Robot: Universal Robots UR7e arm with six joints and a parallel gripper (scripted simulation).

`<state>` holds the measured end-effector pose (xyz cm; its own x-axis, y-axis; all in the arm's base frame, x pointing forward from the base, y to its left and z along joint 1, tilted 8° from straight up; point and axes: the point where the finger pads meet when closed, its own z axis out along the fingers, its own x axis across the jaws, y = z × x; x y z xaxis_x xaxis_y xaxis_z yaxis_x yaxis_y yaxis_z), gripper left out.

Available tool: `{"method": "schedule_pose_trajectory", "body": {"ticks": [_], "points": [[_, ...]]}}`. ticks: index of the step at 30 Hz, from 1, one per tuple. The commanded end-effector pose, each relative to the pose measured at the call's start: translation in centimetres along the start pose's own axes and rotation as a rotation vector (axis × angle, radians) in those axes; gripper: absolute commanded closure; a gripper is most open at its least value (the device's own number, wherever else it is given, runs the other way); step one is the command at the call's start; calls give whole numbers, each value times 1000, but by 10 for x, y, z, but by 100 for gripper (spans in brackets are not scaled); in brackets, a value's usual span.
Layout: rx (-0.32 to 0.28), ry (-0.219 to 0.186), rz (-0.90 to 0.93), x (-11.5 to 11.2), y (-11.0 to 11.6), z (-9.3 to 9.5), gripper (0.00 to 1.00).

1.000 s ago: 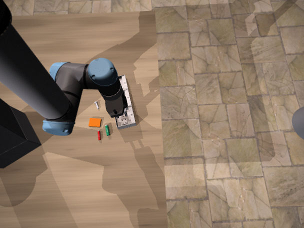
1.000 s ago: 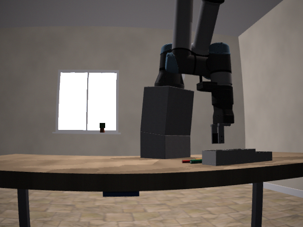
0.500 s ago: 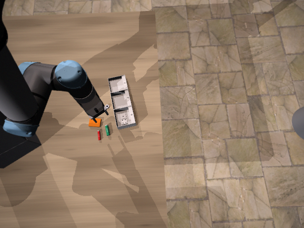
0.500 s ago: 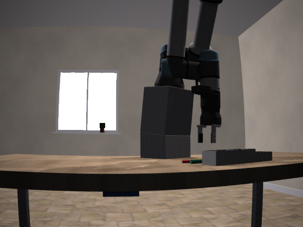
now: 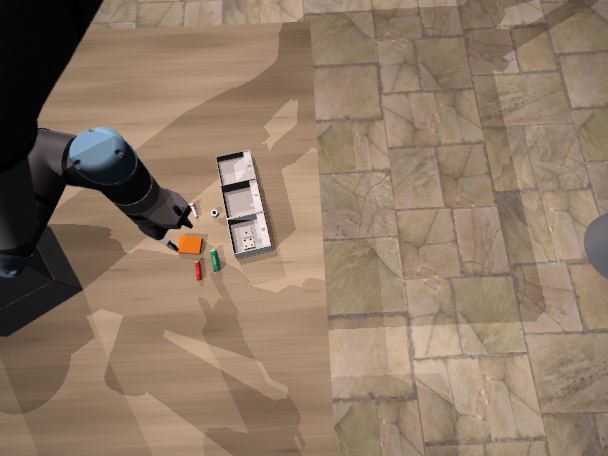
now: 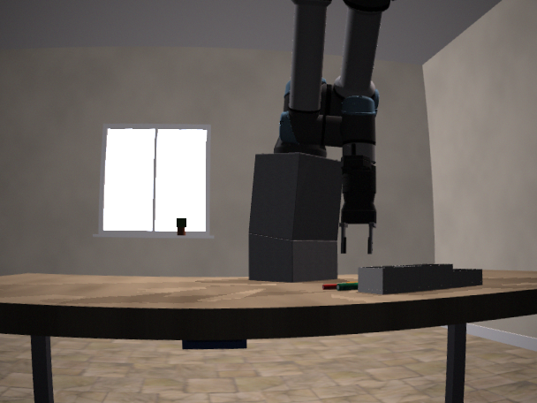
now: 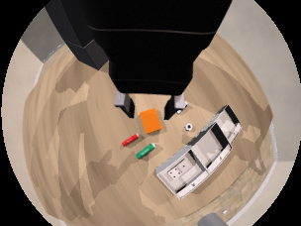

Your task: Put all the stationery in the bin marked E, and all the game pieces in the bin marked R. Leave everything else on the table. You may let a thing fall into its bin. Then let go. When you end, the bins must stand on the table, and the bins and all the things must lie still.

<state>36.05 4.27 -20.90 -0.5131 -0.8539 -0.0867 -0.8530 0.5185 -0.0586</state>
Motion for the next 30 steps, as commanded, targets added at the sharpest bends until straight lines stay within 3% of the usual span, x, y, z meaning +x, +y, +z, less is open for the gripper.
{"method": "schedule_pose_trajectory", "body": {"ticks": [1, 3, 4, 8, 30], "points": [[9, -15, -156, 0, -1, 0, 0], [9, -15, -156, 0, -1, 0, 0], [14, -22, -253, 0, -1, 0, 0], [20, -35, -360, 0, -1, 0, 0], [20, -35, -360, 0, -1, 0, 0]]}}
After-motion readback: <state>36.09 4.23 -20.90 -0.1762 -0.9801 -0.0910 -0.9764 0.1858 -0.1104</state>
